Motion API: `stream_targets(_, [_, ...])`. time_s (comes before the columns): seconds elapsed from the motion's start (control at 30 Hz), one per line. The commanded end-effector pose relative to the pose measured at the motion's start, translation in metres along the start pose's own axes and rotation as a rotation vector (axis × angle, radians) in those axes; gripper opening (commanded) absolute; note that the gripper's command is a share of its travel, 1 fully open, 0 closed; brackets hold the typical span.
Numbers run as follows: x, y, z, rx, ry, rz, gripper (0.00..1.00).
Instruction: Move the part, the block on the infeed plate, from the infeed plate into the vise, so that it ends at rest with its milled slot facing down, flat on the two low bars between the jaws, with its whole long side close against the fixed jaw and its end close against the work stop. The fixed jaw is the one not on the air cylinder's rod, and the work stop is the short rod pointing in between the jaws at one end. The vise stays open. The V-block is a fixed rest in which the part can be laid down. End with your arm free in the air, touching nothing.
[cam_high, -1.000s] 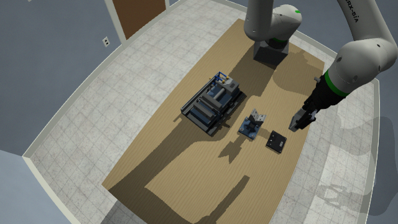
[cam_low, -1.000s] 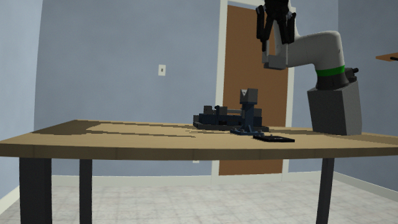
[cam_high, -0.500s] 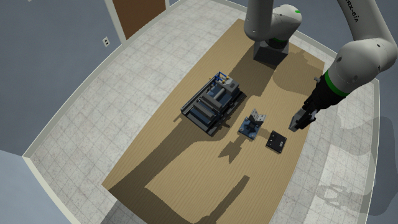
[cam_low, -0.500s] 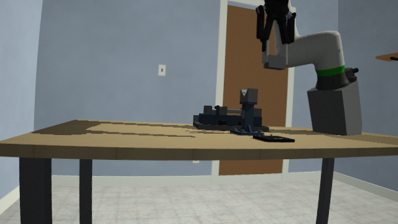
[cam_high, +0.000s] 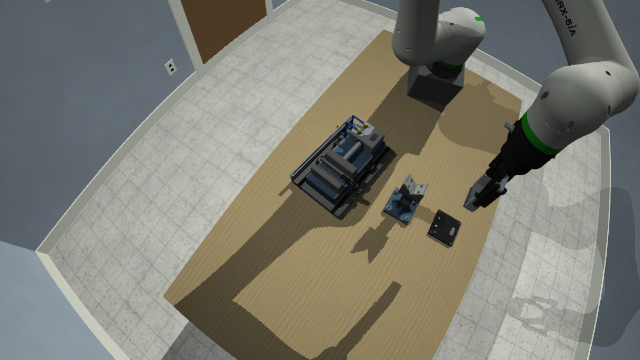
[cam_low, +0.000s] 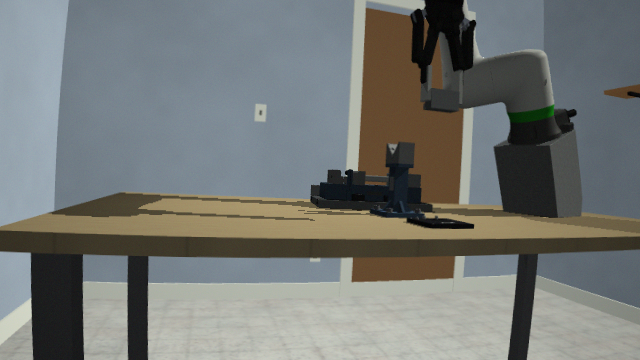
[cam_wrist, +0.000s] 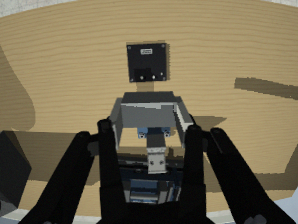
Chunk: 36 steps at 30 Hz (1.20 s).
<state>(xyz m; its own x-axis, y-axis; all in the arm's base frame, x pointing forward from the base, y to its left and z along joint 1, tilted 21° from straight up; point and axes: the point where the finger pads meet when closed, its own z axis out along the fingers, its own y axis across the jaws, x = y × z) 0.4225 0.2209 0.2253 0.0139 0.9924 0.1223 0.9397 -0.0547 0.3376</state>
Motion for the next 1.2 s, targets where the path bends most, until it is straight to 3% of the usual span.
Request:
stream_targets(0.0, [-0.001,0.000,0.000,0.000,0.000,0.022,0.00])
stream_targets(0.63, [-0.009,0.002,0.000,0.001,-0.001,0.184,0.00])
stream_targets(1.17, [-0.023,0.005,0.001,0.002,-0.002,0.478,0.00])
